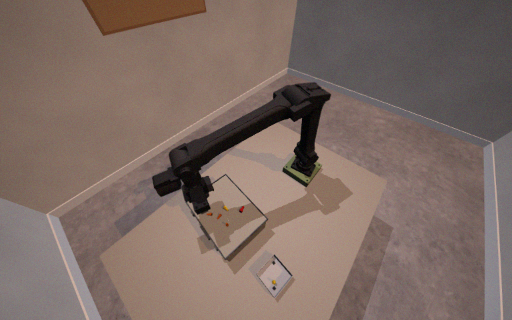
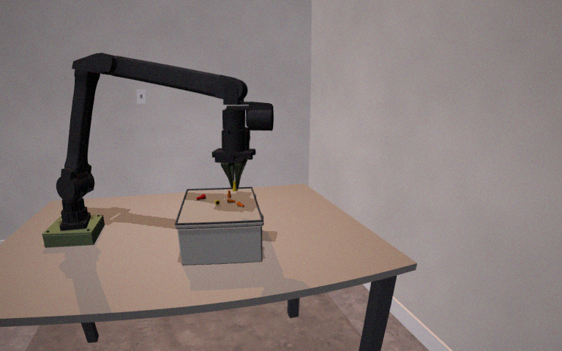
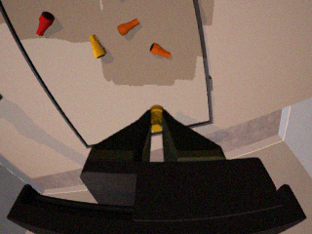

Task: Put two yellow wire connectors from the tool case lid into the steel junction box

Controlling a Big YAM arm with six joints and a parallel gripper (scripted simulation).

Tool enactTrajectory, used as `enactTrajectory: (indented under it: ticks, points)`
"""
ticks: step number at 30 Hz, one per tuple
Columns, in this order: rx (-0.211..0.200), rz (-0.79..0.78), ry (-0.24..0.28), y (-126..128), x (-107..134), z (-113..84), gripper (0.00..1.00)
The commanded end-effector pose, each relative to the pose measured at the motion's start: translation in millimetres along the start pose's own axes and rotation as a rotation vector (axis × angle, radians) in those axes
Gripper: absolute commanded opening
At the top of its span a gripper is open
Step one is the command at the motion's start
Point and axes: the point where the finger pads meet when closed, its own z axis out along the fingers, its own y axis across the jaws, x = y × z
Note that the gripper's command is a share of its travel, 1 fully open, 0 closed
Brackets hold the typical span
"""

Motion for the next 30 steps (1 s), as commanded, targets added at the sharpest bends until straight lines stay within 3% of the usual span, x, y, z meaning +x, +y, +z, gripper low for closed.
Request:
enactTrajectory:
  ticks: [1, 19, 30]
  points:
    - [0.054, -0.014, -0.003, -18.5, 1.4, -28.9, 0.09]
    - [0.039, -0.015, -0.003, -18.7, -1.0, -21.5, 0.09]
    - [0.042, -0.009, -0.005, 6.4, -37.8, -21.0, 0.09]
